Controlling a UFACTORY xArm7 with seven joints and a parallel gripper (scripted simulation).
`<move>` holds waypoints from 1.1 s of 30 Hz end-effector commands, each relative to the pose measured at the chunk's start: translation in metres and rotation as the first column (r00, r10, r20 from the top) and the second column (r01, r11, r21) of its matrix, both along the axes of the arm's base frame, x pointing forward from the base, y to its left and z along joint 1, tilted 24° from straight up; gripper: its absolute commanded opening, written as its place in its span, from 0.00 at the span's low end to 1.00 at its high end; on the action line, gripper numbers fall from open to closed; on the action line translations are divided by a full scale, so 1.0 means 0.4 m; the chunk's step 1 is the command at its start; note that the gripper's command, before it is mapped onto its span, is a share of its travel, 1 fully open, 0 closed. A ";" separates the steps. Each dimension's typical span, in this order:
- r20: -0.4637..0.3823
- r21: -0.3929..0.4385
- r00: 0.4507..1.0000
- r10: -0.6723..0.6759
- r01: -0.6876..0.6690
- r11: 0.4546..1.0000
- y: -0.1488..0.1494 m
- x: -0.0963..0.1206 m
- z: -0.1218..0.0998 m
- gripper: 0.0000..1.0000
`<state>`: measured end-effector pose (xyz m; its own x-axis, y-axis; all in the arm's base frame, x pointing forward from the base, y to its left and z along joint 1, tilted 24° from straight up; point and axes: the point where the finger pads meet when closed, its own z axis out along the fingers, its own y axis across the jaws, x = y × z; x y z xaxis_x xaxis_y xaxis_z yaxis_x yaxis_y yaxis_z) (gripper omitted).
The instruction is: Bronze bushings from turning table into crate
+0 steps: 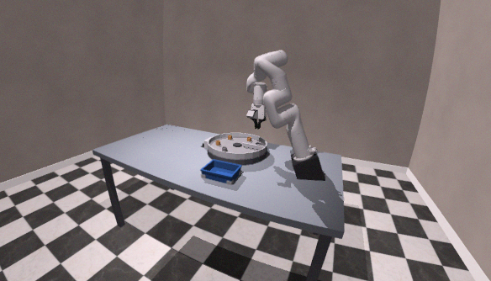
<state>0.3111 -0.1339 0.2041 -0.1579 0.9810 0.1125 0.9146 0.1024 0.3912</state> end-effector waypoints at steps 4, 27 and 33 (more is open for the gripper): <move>0.002 -0.002 1.000 -0.001 0.001 1.000 -0.002 0.001 0.003 0.12; 0.002 -0.002 1.000 -0.001 0.001 1.000 -0.002 0.001 0.003 0.13; 0.002 -0.002 1.000 -0.001 0.001 1.000 -0.002 0.001 0.003 0.13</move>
